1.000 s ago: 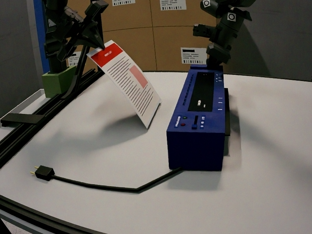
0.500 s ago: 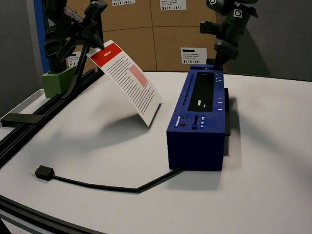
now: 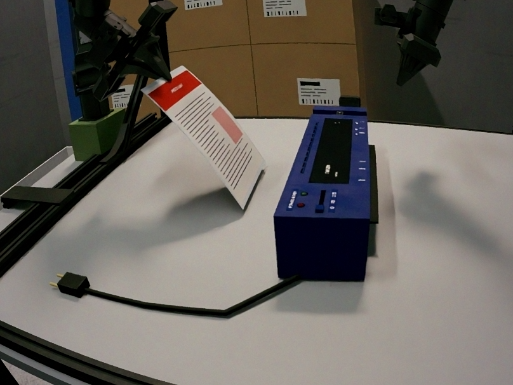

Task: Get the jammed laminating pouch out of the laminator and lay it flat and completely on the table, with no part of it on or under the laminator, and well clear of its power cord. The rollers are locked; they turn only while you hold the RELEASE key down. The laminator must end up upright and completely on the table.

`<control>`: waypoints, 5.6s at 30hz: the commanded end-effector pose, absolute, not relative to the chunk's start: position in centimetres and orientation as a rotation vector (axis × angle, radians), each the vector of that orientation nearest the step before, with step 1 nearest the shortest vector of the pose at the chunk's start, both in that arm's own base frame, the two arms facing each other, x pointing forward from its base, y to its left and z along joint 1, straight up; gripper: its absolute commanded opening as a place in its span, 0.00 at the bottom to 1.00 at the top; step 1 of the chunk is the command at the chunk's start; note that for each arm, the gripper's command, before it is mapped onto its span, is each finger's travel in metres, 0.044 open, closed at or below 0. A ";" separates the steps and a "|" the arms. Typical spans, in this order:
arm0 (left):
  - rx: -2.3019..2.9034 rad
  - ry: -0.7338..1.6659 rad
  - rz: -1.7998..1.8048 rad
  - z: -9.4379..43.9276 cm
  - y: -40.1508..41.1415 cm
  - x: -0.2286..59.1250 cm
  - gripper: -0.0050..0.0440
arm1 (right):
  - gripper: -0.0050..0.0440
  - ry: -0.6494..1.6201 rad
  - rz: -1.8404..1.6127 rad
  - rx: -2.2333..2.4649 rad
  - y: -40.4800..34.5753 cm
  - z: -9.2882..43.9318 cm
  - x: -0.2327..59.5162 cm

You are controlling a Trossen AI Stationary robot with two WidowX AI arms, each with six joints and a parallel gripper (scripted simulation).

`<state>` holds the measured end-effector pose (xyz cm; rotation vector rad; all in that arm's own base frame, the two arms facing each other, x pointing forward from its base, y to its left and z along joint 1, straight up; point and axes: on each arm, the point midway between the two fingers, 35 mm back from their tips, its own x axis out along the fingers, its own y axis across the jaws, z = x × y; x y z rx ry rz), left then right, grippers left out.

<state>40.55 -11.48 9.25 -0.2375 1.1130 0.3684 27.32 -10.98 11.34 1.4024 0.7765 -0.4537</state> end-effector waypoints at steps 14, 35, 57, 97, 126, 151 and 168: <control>-0.251 1.096 0.362 11.1 -12.0 39.5 0.00 | 0.00 0.757 -0.445 1.391 -11.2 11.7 27.5; -0.251 1.097 0.363 11.1 -12.0 39.5 0.00 | 0.00 0.744 -0.441 1.382 -11.5 6.0 27.1; -0.251 1.097 0.363 11.1 -12.0 39.5 0.00 | 0.00 0.744 -0.439 1.380 -11.6 -0.1 26.5; -0.251 1.097 0.363 11.1 -12.0 39.5 0.00 | 0.00 0.750 -0.439 1.384 -11.6 -2.9 26.2; -0.251 1.097 0.363 11.1 -12.0 39.5 0.00 | 0.00 0.746 -0.437 1.382 -11.7 -2.7 26.3; -0.251 1.097 0.363 11.1 -12.0 39.5 0.00 | 0.81 0.735 -0.433 1.379 -11.8 -2.4 26.6; -0.251 1.097 0.363 11.1 -12.0 39.5 0.00 | 0.81 0.735 -0.433 1.379 -11.8 -2.4 26.6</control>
